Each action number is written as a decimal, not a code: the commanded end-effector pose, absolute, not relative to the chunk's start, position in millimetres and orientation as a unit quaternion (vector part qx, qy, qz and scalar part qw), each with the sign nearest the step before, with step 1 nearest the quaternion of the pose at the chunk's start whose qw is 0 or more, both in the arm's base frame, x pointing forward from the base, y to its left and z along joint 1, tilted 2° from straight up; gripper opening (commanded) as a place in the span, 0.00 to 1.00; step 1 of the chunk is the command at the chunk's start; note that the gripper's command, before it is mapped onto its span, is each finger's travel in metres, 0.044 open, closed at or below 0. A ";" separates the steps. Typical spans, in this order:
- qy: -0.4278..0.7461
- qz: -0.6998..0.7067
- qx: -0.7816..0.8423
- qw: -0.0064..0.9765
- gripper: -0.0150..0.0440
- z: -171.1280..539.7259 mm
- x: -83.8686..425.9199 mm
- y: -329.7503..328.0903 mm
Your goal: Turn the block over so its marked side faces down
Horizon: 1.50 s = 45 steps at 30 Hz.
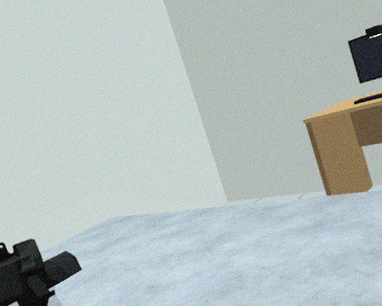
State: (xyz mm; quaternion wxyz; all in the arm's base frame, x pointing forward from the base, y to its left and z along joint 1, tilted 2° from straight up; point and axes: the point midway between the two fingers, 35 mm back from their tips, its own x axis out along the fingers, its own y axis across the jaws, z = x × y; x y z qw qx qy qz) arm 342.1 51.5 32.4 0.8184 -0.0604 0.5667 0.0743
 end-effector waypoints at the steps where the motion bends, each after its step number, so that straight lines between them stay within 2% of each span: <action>1: 0.543 0.078 -0.058 0.834 0.25 33.3 340.2 51.9; 45: 0.293 0.092 -0.037 0.951 0.25 -3.8 344.5 52.0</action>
